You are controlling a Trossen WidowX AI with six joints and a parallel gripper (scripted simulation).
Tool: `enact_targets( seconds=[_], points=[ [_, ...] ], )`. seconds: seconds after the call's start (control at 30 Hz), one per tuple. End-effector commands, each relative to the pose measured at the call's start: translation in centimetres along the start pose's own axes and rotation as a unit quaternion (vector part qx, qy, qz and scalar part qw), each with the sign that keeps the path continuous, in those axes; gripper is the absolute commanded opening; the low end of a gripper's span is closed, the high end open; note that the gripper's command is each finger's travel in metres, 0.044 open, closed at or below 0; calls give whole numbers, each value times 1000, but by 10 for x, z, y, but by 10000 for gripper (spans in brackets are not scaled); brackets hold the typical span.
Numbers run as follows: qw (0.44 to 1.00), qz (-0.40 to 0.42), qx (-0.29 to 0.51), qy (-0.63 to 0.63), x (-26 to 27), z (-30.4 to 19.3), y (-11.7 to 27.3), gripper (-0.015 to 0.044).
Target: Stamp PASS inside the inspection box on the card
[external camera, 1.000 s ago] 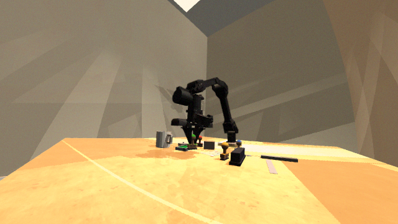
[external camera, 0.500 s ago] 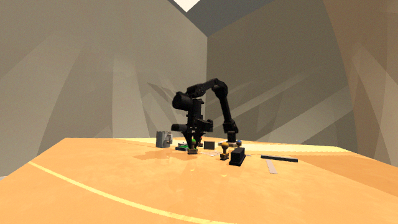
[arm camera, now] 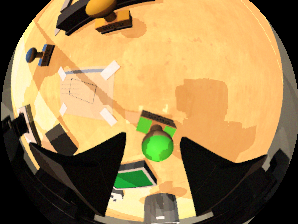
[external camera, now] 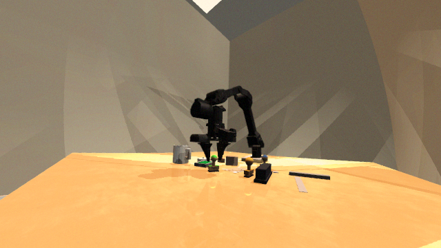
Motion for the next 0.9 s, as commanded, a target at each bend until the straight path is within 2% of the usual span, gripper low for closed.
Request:
enact_targets(
  seconds=[0.0, 0.1, 0.17, 0.87],
  points=[
    [1000, -16, -1, 0, -4, 0, 51, 253],
    [1000, -15, -2, 1, 1, 0, 92, 253],
    [1000, -15, -2, 1, 3, 0, 102, 253],
    [1000, -16, 0, 3, 3, 0, 102, 253]
  ],
)
Point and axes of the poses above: the point midway between the two fingers, 35 mm back from their tips, its own y axis back along the fingers, its own x axis across the jaws, z = x × y, the point moved 7 cm from there along y, back along the fingers, and after that the axes turned 10 degrees about y, right-handed, at the moved point
